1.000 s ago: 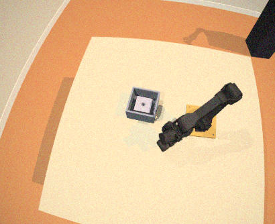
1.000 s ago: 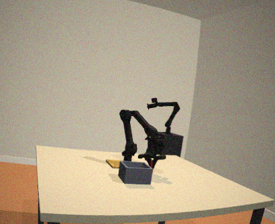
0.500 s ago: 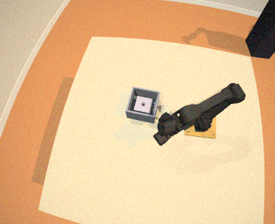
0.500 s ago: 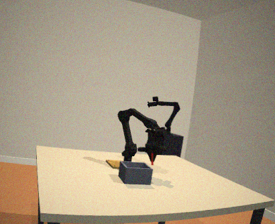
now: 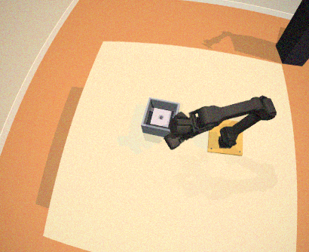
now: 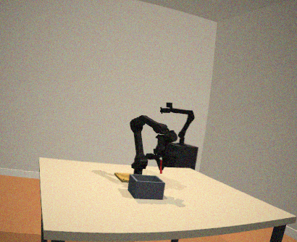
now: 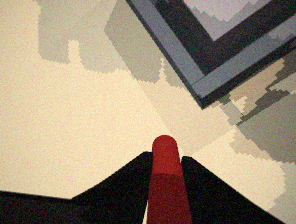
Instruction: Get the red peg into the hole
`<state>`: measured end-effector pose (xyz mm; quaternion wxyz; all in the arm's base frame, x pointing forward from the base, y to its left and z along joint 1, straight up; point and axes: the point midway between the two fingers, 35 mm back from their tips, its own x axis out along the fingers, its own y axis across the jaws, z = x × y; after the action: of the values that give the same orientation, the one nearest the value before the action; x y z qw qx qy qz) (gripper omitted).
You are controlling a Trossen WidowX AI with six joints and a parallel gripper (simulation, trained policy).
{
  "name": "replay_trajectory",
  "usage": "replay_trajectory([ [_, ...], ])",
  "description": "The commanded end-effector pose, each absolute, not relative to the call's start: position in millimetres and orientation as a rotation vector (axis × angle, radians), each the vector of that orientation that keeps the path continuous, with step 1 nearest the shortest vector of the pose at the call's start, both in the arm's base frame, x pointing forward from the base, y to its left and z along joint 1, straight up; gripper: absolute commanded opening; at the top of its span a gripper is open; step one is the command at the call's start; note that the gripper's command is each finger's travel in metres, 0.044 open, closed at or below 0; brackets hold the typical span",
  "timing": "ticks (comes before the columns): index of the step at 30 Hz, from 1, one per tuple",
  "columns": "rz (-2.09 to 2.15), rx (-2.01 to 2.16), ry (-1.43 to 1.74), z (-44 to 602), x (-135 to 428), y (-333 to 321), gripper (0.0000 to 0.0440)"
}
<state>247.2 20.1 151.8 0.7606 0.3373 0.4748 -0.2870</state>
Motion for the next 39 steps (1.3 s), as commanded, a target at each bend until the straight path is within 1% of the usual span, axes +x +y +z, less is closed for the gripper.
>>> replay_trajectory([
  [1, -0.65, 0.735, 1.003, 156.8, 256.1, 6.5, 0.0],
  [25, -0.798, 0.776, 0.904, 147.3, 296.6, -70.3, 0.0002],
  [39, -0.83, 0.807, 0.939, 127.0, 314.4, -95.8, 0.0009],
])
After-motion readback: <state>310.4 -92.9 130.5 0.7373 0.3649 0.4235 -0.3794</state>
